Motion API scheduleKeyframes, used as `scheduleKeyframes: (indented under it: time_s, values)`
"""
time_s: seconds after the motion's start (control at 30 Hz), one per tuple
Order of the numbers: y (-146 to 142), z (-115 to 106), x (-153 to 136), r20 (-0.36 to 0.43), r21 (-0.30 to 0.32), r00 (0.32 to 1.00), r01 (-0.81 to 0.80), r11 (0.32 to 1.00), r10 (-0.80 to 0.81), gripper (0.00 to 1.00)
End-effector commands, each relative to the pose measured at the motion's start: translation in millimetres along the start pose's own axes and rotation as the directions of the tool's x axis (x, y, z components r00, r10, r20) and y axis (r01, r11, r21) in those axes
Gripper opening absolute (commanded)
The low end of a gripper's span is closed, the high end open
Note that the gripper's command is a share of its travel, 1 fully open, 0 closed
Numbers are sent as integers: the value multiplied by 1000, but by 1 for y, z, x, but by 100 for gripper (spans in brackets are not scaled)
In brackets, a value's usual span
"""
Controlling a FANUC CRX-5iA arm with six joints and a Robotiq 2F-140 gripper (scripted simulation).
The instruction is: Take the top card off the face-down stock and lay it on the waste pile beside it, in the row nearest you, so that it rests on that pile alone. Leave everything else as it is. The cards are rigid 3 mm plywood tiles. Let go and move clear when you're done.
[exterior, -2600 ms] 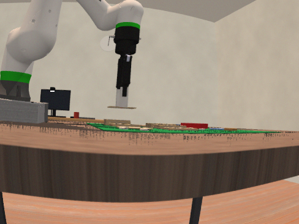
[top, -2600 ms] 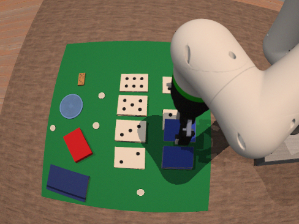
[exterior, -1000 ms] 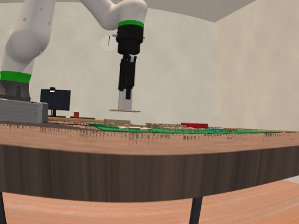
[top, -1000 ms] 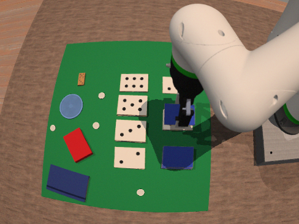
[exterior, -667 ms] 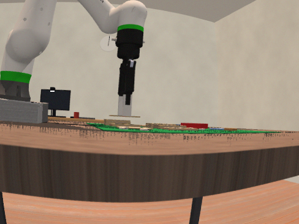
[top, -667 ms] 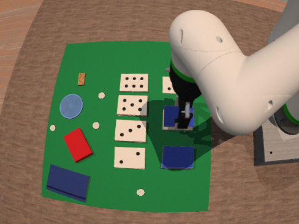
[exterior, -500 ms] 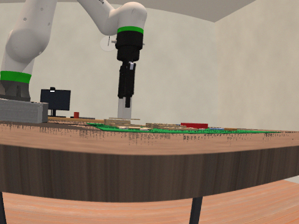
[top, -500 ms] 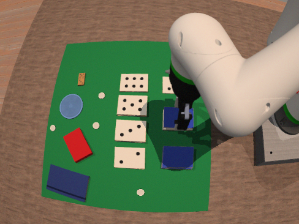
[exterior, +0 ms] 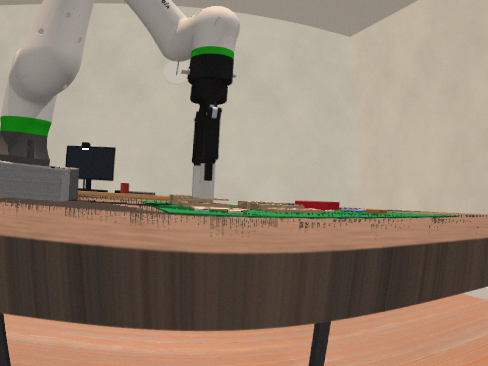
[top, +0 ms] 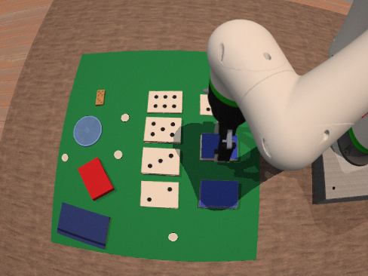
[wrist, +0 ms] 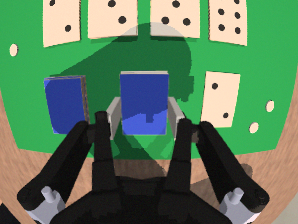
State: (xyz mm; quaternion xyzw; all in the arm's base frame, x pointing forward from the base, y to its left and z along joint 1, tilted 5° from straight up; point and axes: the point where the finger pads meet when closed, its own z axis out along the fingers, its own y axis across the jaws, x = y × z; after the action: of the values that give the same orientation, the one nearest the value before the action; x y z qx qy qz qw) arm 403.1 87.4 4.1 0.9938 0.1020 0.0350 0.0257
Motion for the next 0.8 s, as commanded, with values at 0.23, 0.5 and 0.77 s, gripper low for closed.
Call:
scheduleKeyframes:
  time_s: [0.23, 0.5, 0.77]
  values:
    - [0, 0, 0, 0, 0, 1000, 0, 1000, 0, 43]
    - [0, 3, 0, 0, 0, 1000, 0, 1000, 0, 43]
    - [0, 5, 0, 0, 0, 1000, 0, 1000, 0, 43]
